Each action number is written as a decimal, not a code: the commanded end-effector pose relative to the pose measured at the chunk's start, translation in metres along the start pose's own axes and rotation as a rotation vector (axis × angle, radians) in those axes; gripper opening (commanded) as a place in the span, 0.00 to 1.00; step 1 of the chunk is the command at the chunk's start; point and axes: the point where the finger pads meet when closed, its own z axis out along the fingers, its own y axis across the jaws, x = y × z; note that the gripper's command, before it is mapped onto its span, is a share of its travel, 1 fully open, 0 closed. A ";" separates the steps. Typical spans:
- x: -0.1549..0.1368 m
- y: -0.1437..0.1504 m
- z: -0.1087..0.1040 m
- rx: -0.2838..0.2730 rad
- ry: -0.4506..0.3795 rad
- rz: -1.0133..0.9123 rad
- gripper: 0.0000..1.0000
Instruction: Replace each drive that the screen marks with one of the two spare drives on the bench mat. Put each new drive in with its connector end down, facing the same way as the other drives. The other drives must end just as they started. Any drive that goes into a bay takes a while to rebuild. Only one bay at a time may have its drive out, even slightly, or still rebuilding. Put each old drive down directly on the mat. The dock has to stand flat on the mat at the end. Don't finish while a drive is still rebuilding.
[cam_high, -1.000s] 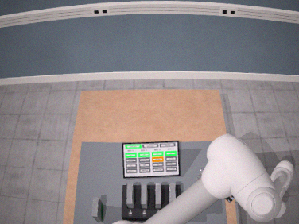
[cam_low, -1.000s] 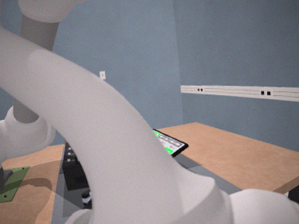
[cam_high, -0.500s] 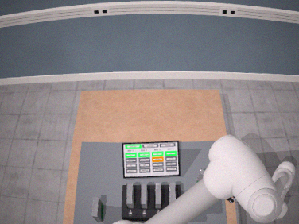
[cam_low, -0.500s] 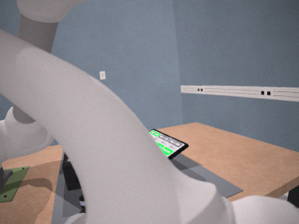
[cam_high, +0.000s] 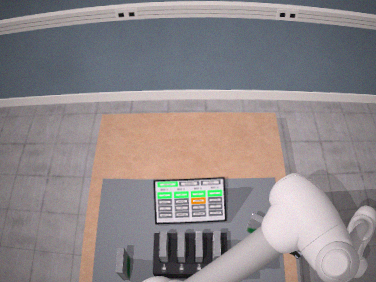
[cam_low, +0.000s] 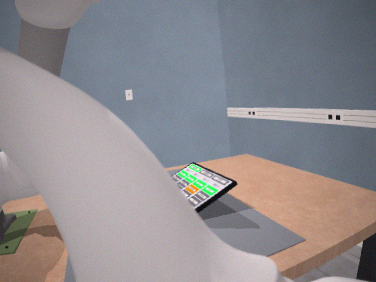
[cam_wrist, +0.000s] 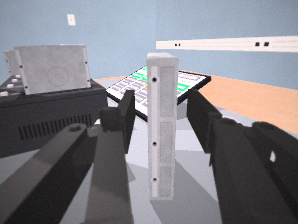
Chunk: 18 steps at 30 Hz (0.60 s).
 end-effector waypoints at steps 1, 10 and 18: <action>0.001 0.000 -0.012 0.000 0.000 -0.001 0.40; 0.001 0.000 -0.030 0.000 0.000 -0.001 0.40; 0.001 0.000 -0.044 0.000 0.000 -0.001 0.40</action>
